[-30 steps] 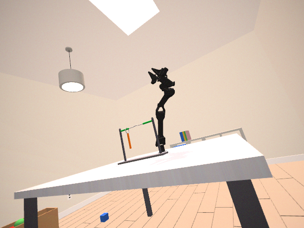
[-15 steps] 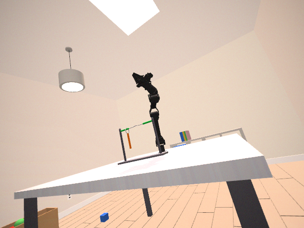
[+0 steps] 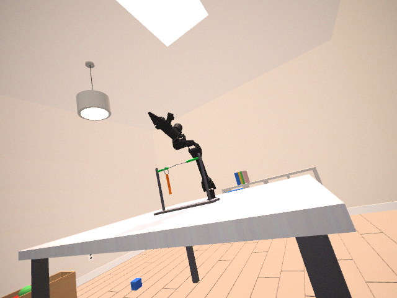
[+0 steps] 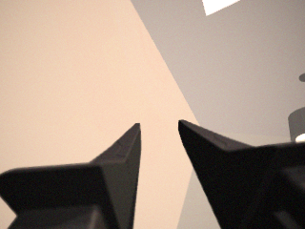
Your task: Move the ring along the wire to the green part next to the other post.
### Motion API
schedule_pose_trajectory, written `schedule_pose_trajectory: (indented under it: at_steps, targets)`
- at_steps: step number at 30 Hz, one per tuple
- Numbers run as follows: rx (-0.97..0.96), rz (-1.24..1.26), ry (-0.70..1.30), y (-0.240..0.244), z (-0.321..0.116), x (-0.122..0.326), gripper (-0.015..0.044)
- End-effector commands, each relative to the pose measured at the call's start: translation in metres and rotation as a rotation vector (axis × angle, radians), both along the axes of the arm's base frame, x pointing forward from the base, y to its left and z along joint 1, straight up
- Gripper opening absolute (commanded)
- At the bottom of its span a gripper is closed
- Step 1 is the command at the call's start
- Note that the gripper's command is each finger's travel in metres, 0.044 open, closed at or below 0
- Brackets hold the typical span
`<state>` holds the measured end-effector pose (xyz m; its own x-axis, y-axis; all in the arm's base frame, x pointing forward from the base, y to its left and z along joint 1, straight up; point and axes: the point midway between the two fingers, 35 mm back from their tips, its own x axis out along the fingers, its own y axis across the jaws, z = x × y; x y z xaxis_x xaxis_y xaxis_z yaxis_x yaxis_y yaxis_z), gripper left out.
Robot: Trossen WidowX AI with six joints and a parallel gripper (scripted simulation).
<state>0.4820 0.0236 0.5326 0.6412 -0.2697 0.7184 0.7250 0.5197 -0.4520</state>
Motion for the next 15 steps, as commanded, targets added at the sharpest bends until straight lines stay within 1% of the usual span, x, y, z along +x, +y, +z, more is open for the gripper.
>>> schedule_pose_trajectory:
  at_steps: [1,8,15]
  targets:
    - [-0.044,-0.020,0.054,-0.045,-0.022,0.007,0.0160]
    - [-0.082,-0.054,0.158,-0.119,-0.061,0.006,0.0160]
    - [-0.075,-0.071,0.280,-0.193,-0.109,-0.012,0.0160]
